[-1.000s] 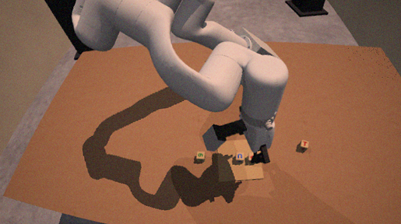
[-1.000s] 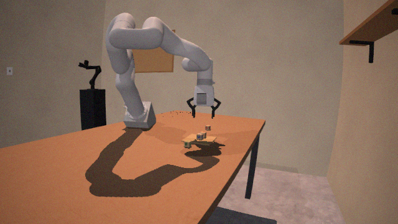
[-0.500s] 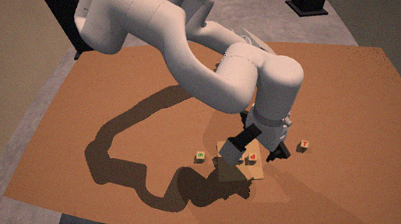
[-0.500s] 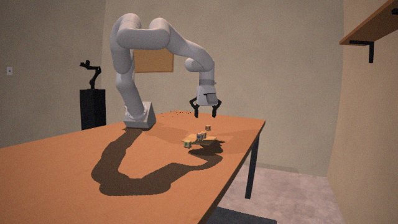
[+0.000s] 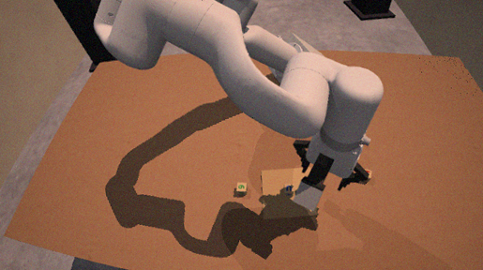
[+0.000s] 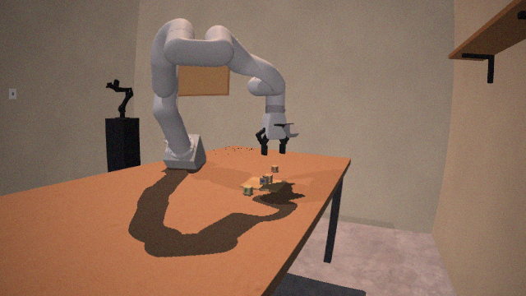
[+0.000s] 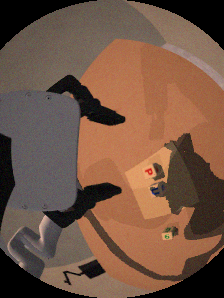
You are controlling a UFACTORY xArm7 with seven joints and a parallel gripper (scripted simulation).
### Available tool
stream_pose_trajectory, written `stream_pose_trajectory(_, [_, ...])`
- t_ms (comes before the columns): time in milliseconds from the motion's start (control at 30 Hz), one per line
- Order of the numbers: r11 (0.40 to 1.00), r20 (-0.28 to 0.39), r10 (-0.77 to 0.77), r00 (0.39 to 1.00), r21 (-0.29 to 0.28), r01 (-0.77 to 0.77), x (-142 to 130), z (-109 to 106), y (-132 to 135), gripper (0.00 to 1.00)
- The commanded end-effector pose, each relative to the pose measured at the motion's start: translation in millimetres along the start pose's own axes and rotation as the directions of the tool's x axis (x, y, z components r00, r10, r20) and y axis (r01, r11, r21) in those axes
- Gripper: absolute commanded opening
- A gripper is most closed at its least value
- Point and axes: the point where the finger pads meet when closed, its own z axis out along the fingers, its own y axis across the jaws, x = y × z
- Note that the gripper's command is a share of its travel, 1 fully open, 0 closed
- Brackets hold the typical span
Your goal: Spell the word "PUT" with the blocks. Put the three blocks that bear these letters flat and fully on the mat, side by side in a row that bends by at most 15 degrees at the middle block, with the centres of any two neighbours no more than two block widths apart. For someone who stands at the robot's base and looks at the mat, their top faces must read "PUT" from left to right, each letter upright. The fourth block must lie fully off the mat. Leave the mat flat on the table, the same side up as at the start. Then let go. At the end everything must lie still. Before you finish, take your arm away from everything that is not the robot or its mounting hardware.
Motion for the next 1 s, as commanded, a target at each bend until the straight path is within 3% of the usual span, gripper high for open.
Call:
stream_pose_trajectory(0, [0.990,0.002,-0.139,0.990,0.002,0.139,-6,-1,-10,1.00])
stream_pose_trajectory(433, [0.915,0.000,-0.403,0.915,0.003,0.403,-20,-1,-27,1.00])
stream_pose_trajectory(967, [0.678,-0.001,-0.735,0.678,0.007,0.735,-43,1,-51,1.00])
